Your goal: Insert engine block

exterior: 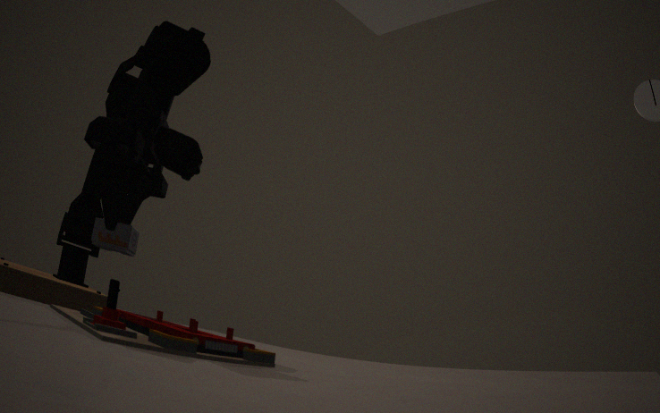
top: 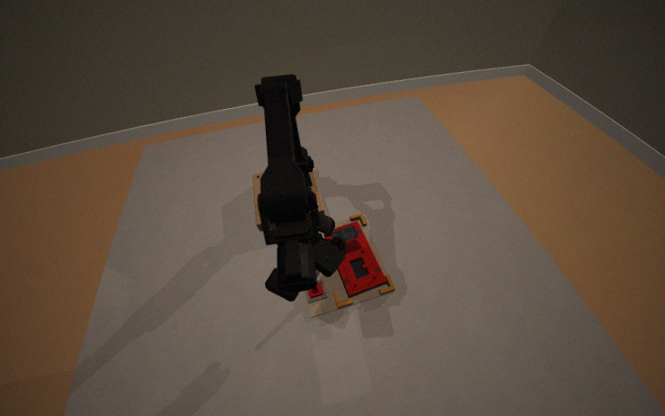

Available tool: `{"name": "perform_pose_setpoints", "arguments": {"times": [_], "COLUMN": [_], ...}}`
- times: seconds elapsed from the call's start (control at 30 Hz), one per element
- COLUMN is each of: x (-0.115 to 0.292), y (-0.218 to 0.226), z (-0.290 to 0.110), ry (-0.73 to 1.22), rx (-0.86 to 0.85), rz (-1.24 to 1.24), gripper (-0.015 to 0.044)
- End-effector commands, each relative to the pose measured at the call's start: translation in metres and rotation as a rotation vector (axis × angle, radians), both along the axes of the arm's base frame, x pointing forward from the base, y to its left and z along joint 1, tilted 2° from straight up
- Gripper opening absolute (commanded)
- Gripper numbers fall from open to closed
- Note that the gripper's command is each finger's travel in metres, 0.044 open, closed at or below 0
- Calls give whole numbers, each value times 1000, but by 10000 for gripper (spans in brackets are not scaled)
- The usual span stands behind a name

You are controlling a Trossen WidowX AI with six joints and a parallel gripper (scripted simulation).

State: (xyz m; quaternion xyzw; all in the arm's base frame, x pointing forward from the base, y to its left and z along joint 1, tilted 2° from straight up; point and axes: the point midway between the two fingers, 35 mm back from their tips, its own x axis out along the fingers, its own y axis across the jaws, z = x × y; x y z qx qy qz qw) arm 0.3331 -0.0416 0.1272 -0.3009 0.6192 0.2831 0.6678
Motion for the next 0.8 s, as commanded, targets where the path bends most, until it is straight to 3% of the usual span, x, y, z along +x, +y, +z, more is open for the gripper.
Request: {"name": "perform_pose_setpoints", "arguments": {"times": [0.0, 0.77], "x": [2, 10], "y": [9, 79], "z": [-5, -30], "ry": [3, 5], "rx": [1, 38], "rz": [-64, -483], "gripper": [0, 0]}}
